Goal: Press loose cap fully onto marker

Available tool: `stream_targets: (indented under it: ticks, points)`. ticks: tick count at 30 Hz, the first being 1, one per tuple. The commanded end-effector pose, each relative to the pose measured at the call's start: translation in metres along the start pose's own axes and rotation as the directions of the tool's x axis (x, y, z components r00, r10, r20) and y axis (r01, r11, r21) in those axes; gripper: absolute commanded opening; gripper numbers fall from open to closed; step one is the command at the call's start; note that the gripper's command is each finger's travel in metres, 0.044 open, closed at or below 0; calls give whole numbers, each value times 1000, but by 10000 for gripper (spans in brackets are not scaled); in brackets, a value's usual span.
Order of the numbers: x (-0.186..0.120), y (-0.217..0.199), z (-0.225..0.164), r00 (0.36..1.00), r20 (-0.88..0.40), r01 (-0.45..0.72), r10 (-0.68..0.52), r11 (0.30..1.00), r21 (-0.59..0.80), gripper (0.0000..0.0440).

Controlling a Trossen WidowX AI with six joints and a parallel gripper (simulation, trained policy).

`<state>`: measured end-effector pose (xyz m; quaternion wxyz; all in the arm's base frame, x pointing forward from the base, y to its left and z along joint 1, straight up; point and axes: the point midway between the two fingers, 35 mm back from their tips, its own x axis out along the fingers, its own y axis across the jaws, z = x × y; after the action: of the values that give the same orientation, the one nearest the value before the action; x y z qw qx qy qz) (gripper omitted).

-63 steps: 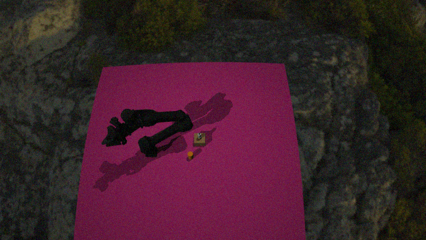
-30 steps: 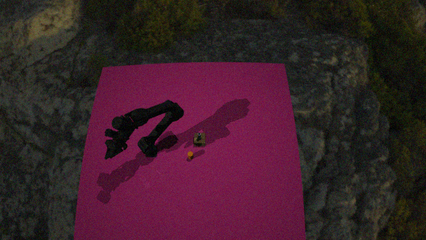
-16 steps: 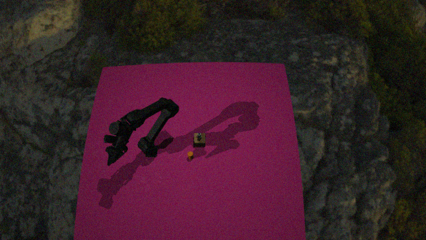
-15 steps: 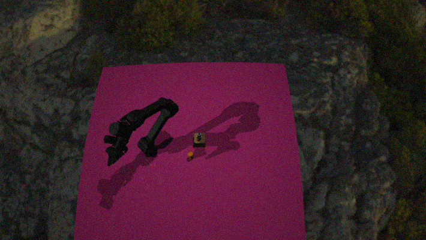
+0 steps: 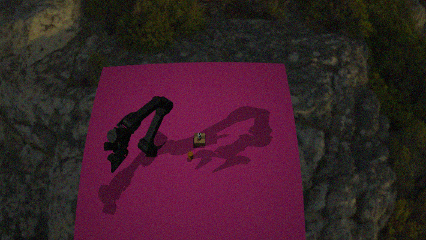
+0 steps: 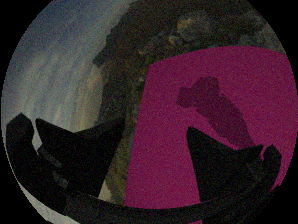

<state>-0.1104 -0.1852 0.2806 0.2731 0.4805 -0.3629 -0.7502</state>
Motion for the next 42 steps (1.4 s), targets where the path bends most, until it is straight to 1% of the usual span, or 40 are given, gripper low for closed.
stream_targets:
  ticks: [1,20,42]
  points:
    - [6,1,-5,999,-29,23,-24,999,-23,316]
    - [30,2,-37,980,-163,92,-111,989,-118,315]
    - [53,0,-78,936,-276,156,-219,960,-234,313]
